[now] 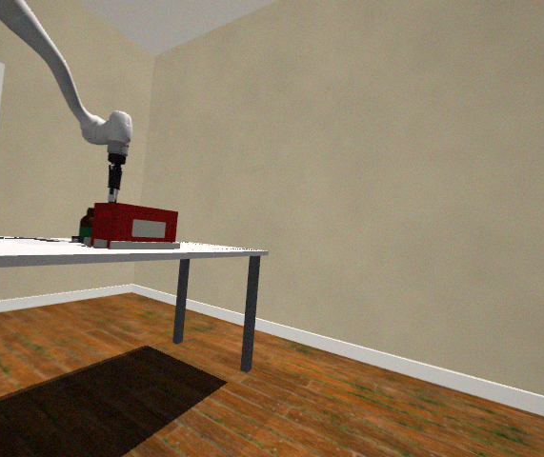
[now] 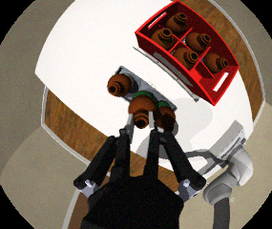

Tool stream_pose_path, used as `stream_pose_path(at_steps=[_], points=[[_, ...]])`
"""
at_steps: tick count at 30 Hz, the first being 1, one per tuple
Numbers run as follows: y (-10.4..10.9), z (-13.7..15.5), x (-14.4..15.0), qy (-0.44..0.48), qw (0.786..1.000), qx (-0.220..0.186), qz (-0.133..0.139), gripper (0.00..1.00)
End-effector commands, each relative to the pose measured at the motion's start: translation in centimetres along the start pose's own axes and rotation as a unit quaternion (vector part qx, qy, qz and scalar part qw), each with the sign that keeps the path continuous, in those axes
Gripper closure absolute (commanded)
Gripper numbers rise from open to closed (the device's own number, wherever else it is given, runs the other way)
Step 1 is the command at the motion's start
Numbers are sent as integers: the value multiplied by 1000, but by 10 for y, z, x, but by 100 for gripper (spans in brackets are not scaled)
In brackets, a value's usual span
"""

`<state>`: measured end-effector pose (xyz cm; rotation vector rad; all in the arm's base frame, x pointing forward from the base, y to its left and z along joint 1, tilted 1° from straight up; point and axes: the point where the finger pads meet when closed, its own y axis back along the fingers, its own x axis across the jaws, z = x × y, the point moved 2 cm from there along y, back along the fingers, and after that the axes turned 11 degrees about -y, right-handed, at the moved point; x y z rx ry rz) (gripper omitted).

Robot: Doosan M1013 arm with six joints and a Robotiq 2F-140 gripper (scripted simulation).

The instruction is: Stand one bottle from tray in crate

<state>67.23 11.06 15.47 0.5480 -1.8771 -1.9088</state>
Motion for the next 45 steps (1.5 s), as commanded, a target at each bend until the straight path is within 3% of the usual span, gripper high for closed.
stream_pose_path(at_steps=[1,45], points=[[9,0,-3,0,1000,1,-2,100],[21,0,-4,0,1000,1,-2,100]])
